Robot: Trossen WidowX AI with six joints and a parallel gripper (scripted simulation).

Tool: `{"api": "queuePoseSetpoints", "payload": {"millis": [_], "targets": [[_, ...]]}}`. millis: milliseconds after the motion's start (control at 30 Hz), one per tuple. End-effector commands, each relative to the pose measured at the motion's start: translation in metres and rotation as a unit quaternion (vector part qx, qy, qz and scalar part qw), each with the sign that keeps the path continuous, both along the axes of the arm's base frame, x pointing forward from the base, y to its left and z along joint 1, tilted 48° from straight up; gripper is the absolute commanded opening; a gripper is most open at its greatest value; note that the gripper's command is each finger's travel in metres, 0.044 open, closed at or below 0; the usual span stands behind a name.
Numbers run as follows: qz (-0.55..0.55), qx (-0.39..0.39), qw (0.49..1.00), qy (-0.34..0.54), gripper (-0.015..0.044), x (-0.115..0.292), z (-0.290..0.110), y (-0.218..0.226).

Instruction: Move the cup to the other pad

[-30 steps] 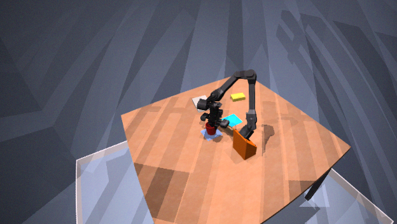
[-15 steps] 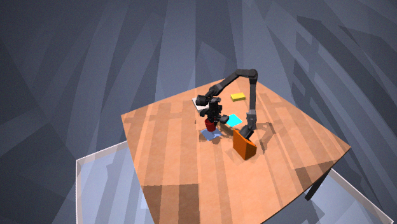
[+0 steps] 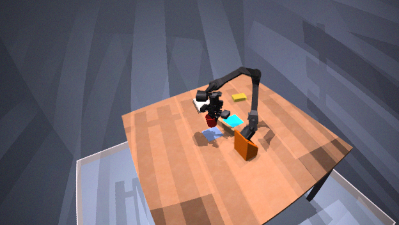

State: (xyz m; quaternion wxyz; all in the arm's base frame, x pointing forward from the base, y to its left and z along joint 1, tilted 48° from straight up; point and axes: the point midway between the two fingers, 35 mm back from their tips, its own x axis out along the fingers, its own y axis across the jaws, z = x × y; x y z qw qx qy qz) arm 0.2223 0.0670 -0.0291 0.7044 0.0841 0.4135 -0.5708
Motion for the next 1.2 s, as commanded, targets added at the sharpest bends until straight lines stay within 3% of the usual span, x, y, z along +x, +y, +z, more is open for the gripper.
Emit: {"api": "queuePoseSetpoints", "payload": {"millis": [0,567,1167], "targets": [[-0.002,0.002,1.0,-0.001,0.0,0.0,0.002,0.002],[0.0,0.0,1.0,0.0,0.0,0.0,0.001,0.0],[-0.001,0.001,1.0,-0.001,0.0,0.006,0.028,-0.023]]}}
